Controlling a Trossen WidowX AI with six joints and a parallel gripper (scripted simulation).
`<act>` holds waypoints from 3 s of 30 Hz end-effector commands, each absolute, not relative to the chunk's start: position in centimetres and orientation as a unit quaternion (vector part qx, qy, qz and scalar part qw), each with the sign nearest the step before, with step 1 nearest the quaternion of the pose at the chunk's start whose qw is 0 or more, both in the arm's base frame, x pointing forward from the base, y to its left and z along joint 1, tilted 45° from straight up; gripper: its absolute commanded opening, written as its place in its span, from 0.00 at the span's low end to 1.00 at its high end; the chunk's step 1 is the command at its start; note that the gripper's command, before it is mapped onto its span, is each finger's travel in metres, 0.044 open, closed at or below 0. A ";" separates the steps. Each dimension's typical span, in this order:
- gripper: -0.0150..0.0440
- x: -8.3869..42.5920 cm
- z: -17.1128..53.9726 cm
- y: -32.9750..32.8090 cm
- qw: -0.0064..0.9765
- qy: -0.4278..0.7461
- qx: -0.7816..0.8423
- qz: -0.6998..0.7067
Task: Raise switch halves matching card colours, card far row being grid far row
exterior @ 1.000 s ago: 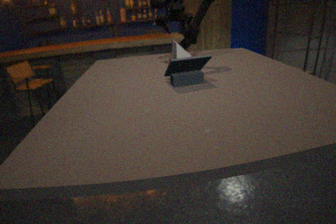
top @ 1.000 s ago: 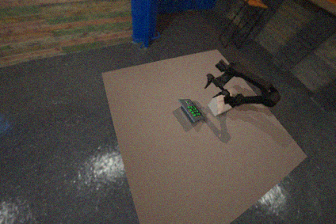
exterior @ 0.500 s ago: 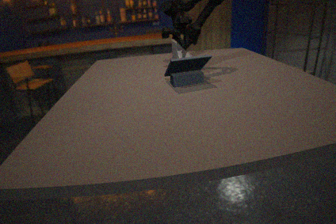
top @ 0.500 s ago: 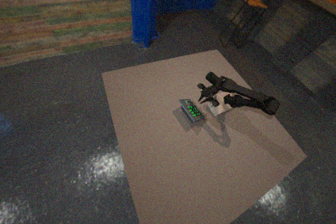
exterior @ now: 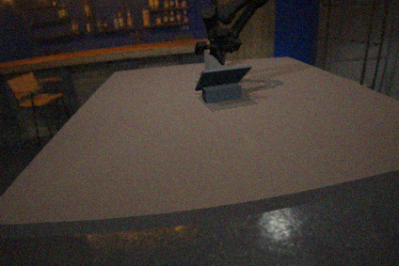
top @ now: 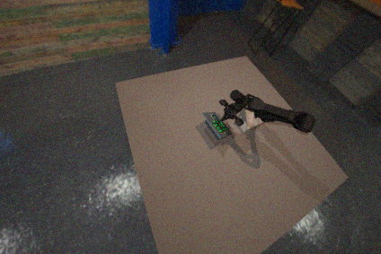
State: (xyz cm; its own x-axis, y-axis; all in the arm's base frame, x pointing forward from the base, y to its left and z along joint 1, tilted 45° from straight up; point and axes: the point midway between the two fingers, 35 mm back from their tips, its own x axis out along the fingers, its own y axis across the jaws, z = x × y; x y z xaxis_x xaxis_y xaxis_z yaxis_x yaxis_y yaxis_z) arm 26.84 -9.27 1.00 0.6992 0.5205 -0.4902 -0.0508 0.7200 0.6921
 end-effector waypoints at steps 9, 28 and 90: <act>0.25 27.9 0.2 -8.2 0.857 0.350 0.338 0.169; 0.25 28.5 -0.2 -7.7 0.857 0.349 0.338 0.169; 0.25 26.2 1.2 -10.0 0.854 0.362 0.333 0.169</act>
State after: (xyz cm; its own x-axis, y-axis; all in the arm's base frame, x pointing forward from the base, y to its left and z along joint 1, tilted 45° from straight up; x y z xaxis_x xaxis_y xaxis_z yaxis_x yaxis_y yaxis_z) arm 27.57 -8.51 -0.14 0.6824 0.5297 -0.5037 -0.0437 0.7174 0.6953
